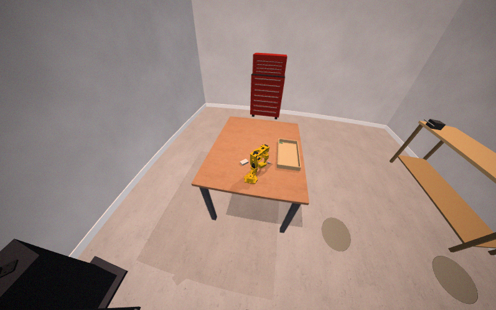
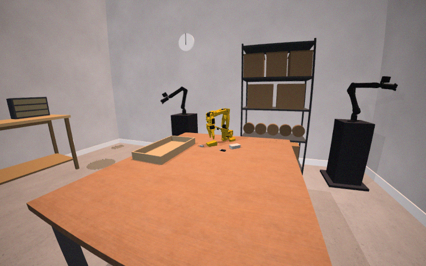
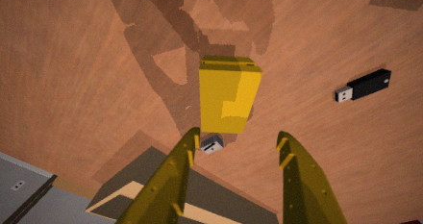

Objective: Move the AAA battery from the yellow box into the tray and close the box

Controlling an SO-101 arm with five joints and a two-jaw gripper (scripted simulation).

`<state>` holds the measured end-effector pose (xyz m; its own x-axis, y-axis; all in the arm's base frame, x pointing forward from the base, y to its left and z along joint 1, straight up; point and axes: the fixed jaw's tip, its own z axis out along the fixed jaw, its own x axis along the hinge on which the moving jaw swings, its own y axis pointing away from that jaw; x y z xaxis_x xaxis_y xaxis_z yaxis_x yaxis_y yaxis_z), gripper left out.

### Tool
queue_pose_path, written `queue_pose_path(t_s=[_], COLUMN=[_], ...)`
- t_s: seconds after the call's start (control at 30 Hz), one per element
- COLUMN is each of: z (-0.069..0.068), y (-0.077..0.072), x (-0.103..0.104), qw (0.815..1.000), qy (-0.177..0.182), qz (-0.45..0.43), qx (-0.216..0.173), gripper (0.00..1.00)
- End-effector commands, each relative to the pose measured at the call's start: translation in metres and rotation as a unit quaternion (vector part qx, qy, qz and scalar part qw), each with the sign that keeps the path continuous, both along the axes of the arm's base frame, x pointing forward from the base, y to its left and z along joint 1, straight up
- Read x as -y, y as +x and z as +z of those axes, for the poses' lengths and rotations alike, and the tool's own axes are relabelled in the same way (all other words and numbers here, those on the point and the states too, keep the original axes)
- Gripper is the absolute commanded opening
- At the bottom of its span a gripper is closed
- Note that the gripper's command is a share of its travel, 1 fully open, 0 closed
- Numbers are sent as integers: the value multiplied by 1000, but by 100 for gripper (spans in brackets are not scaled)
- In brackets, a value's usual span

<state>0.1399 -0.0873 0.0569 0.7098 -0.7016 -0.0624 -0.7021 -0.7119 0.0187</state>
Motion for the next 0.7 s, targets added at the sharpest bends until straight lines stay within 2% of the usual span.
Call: queue_pose_path(t_s=[0.0,0.43,0.67], z=[10,10,16], y=[7,7,5], x=[2,2,4], qw=[999,999,999], qy=[-15,-15,-15], qz=[-1,-1,-1], qx=[29,29,29], gripper=[31,31,31])
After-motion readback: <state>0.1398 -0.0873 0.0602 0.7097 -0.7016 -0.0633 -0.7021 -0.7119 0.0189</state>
